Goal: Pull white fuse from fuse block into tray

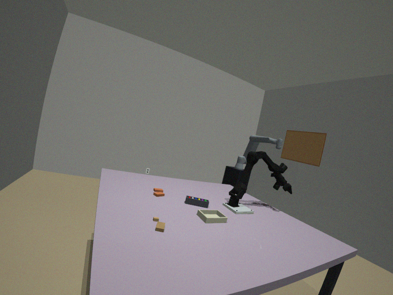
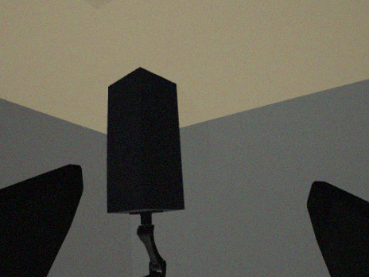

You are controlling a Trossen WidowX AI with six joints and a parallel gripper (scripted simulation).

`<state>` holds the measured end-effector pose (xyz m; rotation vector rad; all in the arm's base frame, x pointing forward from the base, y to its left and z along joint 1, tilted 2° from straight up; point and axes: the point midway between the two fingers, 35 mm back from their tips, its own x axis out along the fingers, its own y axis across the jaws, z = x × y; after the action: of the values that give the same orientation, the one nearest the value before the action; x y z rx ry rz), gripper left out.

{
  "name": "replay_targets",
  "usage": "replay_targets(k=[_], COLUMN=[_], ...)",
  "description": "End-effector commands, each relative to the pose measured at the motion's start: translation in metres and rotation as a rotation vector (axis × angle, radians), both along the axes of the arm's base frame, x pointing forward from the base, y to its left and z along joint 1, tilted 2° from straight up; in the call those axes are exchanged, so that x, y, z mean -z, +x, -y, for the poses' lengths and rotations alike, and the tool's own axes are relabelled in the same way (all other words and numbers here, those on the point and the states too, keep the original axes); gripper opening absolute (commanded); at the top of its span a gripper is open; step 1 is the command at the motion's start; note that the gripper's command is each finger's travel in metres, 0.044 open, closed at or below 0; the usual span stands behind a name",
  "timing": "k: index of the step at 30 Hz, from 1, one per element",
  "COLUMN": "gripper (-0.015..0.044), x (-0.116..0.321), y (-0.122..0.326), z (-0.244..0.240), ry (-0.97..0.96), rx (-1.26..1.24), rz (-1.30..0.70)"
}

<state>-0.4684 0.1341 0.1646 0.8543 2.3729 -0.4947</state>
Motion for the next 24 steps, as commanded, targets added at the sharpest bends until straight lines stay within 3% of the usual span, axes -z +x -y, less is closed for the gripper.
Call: replay_targets(k=[1, 12, 24], gripper=[0.0374, 0.0085, 0.0074], x=[0.000, 0.007, 0.022], y=[0.001, 0.091, 0.269], z=[-0.003, -0.148, -0.265], ry=[-0.003, -0.176, -0.324], rx=[0.008, 0.479, 1.019], rz=[0.000, -0.072, -0.153])
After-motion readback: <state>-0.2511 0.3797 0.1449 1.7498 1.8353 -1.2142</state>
